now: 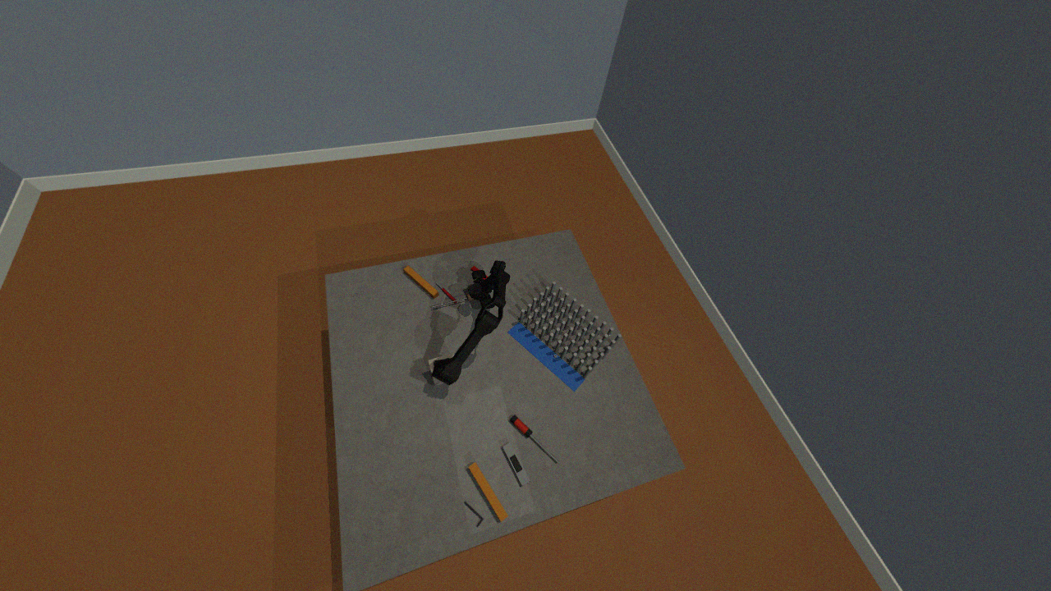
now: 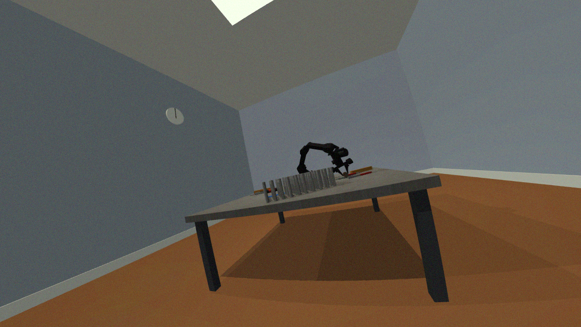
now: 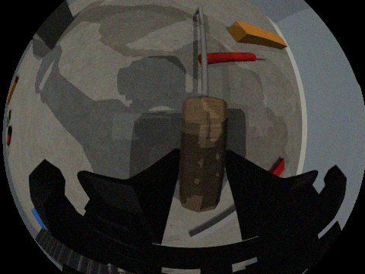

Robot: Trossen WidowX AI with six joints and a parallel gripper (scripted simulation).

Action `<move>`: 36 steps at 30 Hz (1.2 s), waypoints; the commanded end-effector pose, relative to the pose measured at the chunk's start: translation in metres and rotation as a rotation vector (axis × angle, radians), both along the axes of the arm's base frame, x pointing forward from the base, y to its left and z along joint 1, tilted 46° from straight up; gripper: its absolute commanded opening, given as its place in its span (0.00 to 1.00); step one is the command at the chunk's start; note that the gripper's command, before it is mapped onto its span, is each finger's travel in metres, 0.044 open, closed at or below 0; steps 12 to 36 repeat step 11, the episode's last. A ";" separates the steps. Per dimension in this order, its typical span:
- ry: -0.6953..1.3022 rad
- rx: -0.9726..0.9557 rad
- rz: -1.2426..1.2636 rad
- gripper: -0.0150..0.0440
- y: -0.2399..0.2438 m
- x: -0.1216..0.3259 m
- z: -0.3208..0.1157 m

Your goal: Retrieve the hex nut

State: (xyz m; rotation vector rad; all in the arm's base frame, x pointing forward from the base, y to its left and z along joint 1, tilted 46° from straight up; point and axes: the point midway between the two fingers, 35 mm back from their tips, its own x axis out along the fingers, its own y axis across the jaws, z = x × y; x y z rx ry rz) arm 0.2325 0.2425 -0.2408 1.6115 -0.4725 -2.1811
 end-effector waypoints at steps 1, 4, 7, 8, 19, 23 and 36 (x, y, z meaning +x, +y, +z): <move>-0.001 0.001 0.000 0.57 0.001 0.000 0.000; -0.001 0.001 0.000 0.70 0.001 0.000 0.000; -0.001 0.001 0.000 0.83 0.001 0.000 0.000; -0.001 0.001 0.000 0.88 0.001 0.000 0.000; -0.001 0.001 0.000 1.00 0.001 0.000 0.000; -0.001 0.001 0.000 1.00 0.001 0.000 0.000; -0.001 0.001 0.000 1.00 0.001 0.000 0.000</move>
